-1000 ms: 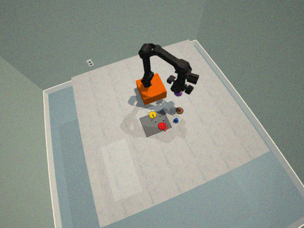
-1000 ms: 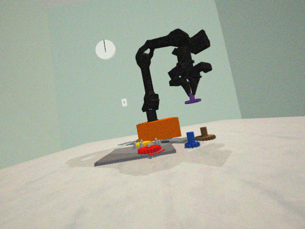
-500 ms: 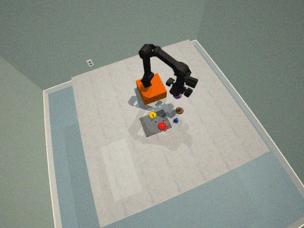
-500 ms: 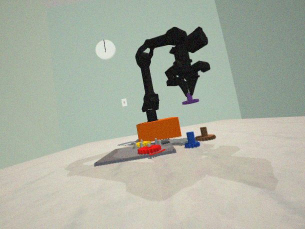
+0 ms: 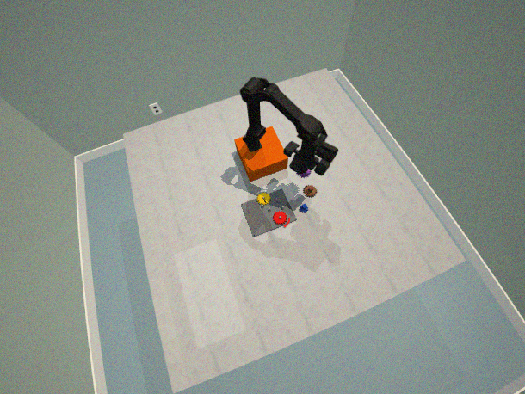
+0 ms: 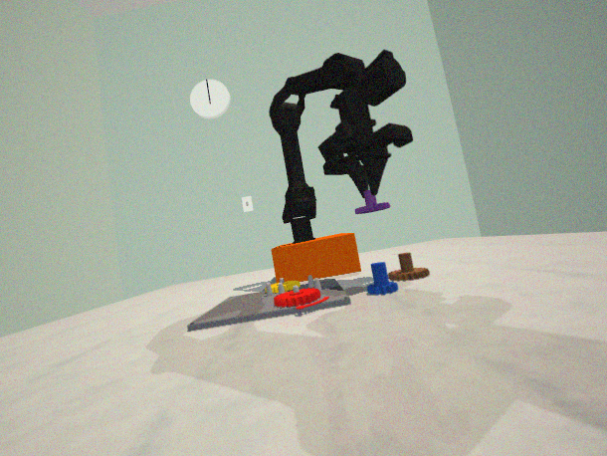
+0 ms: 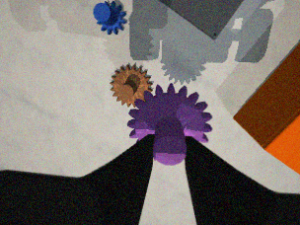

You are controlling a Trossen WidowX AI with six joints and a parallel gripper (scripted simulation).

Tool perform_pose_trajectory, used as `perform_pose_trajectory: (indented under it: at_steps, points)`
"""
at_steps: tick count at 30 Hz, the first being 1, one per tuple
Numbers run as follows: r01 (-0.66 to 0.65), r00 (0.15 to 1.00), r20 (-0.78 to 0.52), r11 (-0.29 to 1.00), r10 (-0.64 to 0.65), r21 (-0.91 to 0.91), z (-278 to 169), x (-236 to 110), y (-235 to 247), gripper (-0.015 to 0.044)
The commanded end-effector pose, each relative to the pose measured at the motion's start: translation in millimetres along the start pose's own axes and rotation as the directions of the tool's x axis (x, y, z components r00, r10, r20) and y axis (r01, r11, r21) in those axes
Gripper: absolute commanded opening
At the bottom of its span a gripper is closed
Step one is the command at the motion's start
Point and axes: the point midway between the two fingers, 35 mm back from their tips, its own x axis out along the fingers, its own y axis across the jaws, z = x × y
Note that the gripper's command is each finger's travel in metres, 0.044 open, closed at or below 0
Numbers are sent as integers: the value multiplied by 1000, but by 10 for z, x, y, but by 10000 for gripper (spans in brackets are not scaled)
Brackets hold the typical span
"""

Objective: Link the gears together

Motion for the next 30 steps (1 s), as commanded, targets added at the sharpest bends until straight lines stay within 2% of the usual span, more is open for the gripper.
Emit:
perform_pose_trajectory:
  at_steps: [1,30]
  points:
    - [-2,1000,-3,1000,2,-2,82,31,16,0]
    - [-5,1000,4,1000,5,2,700,230,22,0]
